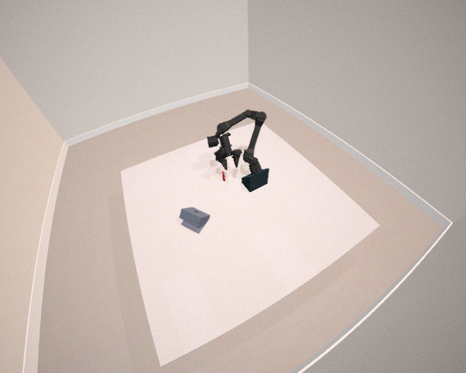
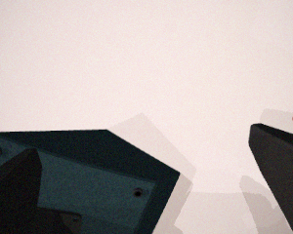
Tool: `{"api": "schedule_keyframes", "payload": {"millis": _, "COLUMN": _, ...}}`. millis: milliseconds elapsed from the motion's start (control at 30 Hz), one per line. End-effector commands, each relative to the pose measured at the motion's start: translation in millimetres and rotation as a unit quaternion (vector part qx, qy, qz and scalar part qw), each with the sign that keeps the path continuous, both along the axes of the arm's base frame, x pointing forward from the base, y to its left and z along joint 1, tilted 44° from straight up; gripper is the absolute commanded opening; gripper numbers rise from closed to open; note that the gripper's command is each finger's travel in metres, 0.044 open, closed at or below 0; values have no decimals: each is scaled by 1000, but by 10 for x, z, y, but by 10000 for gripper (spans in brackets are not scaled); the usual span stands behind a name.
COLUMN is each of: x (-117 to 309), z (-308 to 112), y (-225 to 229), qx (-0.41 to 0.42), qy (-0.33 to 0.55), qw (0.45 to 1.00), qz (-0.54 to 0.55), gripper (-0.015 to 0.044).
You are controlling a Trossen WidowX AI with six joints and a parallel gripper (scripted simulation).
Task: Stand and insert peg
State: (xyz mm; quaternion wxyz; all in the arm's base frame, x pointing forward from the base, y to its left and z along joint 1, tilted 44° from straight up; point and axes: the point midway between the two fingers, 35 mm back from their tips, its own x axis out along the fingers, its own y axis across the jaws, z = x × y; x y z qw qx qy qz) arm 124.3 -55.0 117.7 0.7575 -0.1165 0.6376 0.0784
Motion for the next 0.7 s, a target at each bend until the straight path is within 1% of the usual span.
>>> {"api": "schedule_keyframes", "payload": {"millis": 0, "x": 0, "z": -12, "y": -56, "qx": -32, "qy": 45, "qw": 998, "qz": -16, "gripper": 440}}
{"api": "schedule_keyframes", "payload": {"millis": 333, "x": 67, "z": -14, "y": -162, "qx": -125, "qy": 115, "qw": 985, "qz": -40, "gripper": 440}}
{"api": "schedule_keyframes", "payload": {"millis": 667, "x": 212, "z": 68, "y": -261, "qx": -254, "qy": 146, "qw": 955, "qz": -49, "gripper": 440}}
